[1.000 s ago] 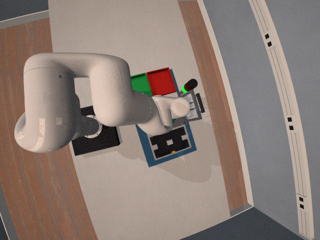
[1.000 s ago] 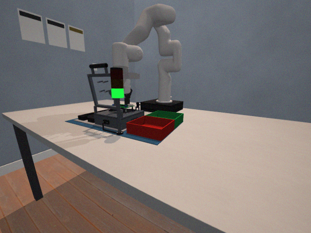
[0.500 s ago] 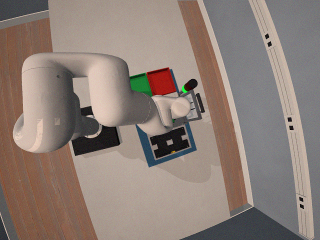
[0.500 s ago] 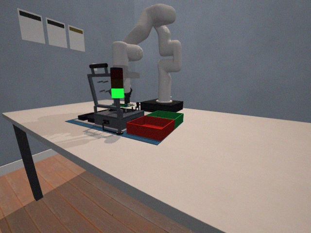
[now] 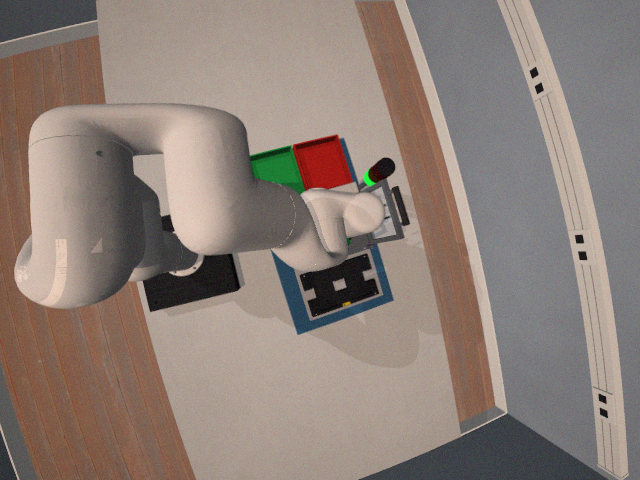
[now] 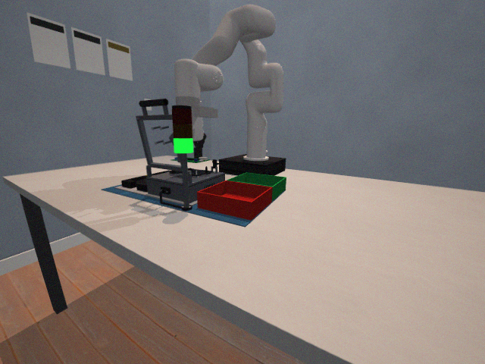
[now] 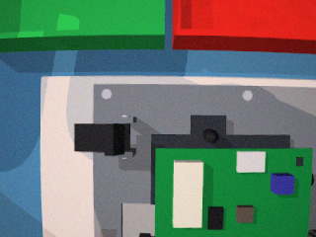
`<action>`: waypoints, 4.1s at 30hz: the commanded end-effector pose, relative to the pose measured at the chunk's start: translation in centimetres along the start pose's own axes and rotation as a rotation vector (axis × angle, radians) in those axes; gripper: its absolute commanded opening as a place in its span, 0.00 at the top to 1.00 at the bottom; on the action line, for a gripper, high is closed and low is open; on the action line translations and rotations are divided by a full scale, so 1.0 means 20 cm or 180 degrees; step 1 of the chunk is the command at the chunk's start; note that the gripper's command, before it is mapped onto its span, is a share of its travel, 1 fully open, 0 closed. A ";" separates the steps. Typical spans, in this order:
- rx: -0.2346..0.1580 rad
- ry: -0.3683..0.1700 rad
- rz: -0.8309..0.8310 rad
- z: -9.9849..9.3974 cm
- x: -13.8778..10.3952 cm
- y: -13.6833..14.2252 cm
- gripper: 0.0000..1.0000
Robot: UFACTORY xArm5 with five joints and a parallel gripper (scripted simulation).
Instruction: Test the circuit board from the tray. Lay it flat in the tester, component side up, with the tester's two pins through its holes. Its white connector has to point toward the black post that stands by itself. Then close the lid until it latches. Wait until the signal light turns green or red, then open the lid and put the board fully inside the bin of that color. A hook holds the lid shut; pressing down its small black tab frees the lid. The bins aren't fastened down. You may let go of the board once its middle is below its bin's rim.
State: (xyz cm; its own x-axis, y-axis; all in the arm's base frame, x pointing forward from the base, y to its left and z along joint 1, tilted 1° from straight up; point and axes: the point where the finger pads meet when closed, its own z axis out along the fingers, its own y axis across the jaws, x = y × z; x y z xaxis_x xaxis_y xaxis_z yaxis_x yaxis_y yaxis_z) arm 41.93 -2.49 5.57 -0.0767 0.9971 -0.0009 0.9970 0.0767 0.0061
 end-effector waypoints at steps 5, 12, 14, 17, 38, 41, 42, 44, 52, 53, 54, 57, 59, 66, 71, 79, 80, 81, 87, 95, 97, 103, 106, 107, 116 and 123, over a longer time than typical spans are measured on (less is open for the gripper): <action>-0.0015 -0.0002 0.0000 -0.16 0.00 0.01 0.21; -0.0015 -0.0002 0.0000 -0.27 0.00 0.01 0.21; -0.0015 -0.0002 0.0000 -0.28 0.00 0.01 0.21; -0.0015 -0.0002 0.0000 -0.31 0.00 0.01 0.21; -0.0015 -0.0002 0.0000 -0.33 0.01 0.00 0.21; -0.0016 -0.0001 0.0000 -0.32 0.05 -0.02 0.21; -0.0016 -0.0001 0.0000 -0.32 0.06 -0.03 0.21; -0.0017 -0.0001 0.0000 -0.30 0.10 -0.05 0.21; -0.0020 0.0002 0.0000 -0.25 0.26 -0.13 0.21; -0.0021 0.0003 0.0000 -0.24 0.30 -0.15 0.21; -0.0021 0.0004 0.0000 -0.23 0.33 -0.17 0.21; -0.0023 0.0006 0.0000 -0.20 0.44 -0.22 0.21; -0.0024 0.0008 0.0000 -0.18 0.50 -0.26 0.21; -0.0026 0.0013 0.0000 -0.13 0.67 -0.35 0.21; -0.0027 0.0017 0.0000 -0.09 0.81 -0.42 0.21; -0.0027 0.0022 0.0000 -0.05 0.96 -0.49 0.21; -0.0027 0.0022 0.0000 -0.05 0.96 -0.49 0.21; -0.0027 0.0022 0.0000 -0.05 0.96 -0.49 0.21; -0.0026 0.0023 0.0000 -0.04 1.00 -0.51 0.21; -0.0026 0.0024 0.0000 -0.04 1.00 -0.52 0.21; -0.0026 0.0024 0.0000 -0.04 1.00 -0.52 0.21; -0.0026 0.0024 0.0000 -0.03 1.00 -0.52 0.21; -0.0026 0.0024 0.0000 -0.02 1.00 -0.52 0.21; -0.0026 0.0024 0.0000 -0.02 1.00 -0.52 0.21; -0.0026 0.0024 0.0000 0.04 1.00 -0.52 0.21; -0.0026 0.0024 0.0000 0.14 1.00 -0.52 0.21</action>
State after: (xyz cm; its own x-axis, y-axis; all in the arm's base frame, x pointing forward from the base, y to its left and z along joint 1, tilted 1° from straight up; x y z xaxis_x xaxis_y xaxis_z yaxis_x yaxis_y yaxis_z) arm 29.99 16.60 3.59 -0.0768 0.9970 0.0051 0.9970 0.0767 0.0113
